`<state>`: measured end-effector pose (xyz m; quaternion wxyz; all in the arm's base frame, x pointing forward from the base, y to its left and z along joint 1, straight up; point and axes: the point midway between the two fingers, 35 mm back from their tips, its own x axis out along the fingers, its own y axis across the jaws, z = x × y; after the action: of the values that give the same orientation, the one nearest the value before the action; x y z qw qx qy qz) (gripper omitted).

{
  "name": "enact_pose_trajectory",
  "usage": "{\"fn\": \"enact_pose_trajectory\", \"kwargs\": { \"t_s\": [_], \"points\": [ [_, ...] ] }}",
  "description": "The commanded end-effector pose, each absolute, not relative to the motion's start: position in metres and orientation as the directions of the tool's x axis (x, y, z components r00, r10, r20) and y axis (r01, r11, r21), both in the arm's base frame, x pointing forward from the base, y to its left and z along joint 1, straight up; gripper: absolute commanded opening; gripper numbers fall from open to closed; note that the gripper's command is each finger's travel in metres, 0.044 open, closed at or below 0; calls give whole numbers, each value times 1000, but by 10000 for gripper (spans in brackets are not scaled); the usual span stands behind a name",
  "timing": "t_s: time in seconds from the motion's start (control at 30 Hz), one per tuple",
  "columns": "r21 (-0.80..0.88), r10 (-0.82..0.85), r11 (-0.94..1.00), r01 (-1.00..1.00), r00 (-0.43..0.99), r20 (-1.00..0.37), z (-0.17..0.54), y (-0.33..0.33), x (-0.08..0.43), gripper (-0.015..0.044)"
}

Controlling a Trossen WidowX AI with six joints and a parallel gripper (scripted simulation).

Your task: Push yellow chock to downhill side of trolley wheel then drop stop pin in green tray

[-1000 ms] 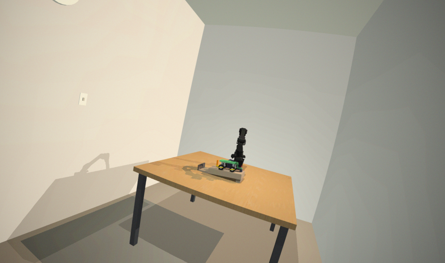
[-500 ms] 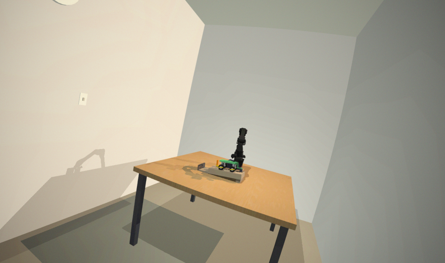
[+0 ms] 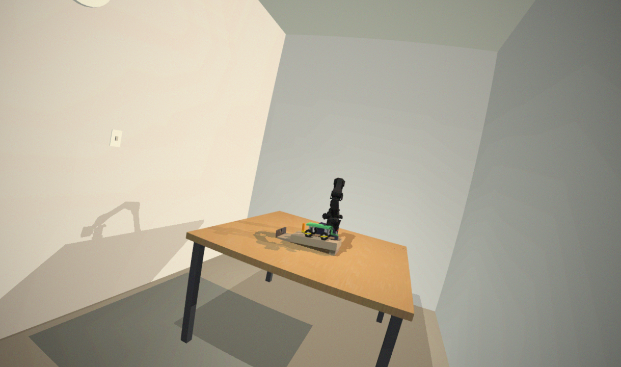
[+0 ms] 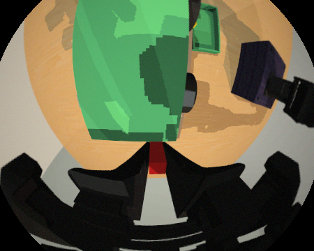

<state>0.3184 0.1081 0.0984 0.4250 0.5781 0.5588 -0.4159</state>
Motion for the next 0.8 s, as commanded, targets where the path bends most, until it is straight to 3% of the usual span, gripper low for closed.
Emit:
{"fn": "enact_pose_trajectory", "kwargs": {
  "t_s": [0.0, 0.77],
  "points": [
    [31, 296, -11, 999, 33, -954, 104, 108, 319, 0],
    [31, 296, -11, 999, 33, -955, 122, 104, 318, 0]
  ]
}}
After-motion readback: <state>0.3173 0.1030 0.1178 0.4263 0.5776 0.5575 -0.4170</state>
